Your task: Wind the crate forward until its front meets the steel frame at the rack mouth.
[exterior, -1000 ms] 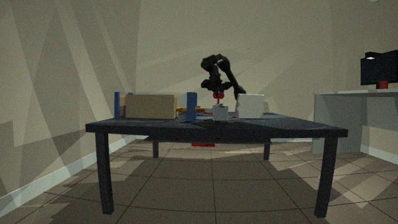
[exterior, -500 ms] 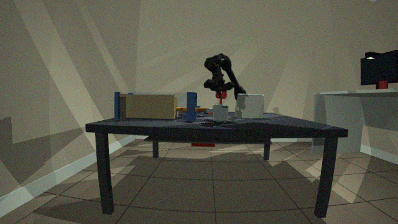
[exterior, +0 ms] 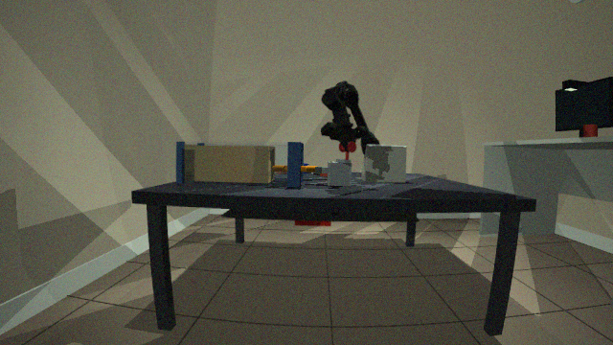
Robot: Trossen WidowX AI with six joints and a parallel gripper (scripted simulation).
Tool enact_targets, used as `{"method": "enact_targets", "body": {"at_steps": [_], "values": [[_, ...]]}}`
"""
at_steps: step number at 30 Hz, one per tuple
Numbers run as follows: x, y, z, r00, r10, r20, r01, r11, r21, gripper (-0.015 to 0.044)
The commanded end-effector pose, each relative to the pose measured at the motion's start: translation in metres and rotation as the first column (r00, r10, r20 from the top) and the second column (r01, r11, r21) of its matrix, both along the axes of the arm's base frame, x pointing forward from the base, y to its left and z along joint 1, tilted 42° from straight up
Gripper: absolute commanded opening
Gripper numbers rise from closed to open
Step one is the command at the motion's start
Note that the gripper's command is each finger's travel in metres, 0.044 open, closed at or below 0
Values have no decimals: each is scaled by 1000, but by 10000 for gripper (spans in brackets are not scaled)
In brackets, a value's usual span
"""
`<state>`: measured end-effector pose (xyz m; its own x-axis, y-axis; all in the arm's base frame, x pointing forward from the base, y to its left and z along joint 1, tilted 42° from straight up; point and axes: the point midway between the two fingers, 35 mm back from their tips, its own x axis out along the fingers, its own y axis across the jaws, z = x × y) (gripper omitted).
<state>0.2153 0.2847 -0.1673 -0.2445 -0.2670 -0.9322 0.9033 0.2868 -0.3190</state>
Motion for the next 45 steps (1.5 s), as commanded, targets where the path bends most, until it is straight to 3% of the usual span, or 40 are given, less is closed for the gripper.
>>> {"method": "enact_targets", "body": {"at_steps": [1,45], "values": [[-20,-3,2,1000,0,-29,-1,1000,-14,0],[-76,-32,33,999,0,-34,-1,1000,-17,0]]}}
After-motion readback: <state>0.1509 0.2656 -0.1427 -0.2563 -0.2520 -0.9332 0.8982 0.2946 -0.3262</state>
